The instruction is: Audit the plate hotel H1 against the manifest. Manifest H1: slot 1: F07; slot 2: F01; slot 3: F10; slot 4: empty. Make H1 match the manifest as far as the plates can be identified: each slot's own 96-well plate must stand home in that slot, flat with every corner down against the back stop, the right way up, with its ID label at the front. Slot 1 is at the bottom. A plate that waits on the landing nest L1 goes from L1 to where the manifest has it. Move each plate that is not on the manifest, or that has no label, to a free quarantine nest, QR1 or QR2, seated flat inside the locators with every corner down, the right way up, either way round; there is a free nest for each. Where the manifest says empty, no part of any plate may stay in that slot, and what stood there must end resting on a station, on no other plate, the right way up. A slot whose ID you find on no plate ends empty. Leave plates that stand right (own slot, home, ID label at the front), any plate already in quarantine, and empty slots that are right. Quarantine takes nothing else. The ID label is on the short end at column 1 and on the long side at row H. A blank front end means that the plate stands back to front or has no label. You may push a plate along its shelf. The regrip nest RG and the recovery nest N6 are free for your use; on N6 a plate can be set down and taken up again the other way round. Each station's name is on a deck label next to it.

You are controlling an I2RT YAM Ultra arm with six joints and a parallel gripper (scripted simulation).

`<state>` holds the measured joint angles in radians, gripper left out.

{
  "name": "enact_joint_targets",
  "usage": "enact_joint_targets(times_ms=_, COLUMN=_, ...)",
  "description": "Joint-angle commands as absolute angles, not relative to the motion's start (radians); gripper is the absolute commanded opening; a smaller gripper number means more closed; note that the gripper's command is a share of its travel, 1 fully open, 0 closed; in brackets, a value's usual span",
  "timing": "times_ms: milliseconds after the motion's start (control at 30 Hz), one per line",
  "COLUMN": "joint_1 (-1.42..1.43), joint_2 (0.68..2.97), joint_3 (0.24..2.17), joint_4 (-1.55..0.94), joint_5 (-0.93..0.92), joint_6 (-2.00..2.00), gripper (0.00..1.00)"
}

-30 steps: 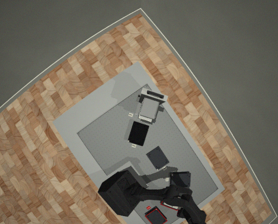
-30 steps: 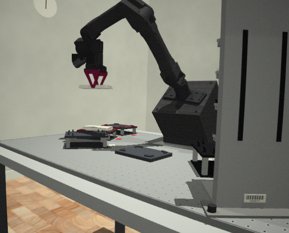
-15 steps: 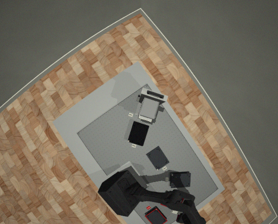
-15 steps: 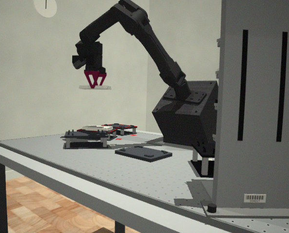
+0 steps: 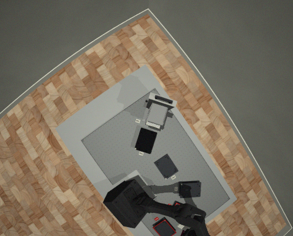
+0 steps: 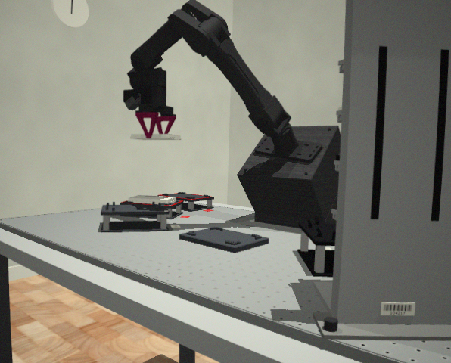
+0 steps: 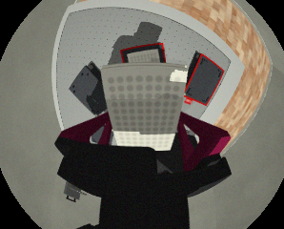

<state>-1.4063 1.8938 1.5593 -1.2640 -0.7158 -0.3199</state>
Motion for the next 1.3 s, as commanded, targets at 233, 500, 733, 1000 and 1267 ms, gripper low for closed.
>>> enact_joint_targets(times_ms=233, joint_1=-1.496, joint_2=1.948, joint_3=1.566, joint_4=-1.259, joint_5=-0.713, joint_6=-0.149, gripper=0.86)
enact_joint_targets(times_ms=500, joint_1=-1.534, joint_2=1.991, joint_3=1.575, joint_4=-1.258, joint_5=-0.709, joint_6=-0.162, gripper=0.86)
enact_joint_targets(times_ms=733, joint_1=-1.577, joint_2=2.045, joint_3=1.594, joint_4=-1.258, joint_5=-0.704, joint_6=-0.218, gripper=0.86)
enact_joint_targets(times_ms=1000, joint_1=-1.612, joint_2=2.095, joint_3=1.616, joint_4=-1.26, joint_5=-0.698, joint_6=-0.263, gripper=0.86)
enact_joint_targets(times_ms=1267, joint_1=-1.656, joint_2=2.165, joint_3=1.657, joint_4=-1.266, joint_5=-0.689, joint_6=-0.319, gripper=0.86)
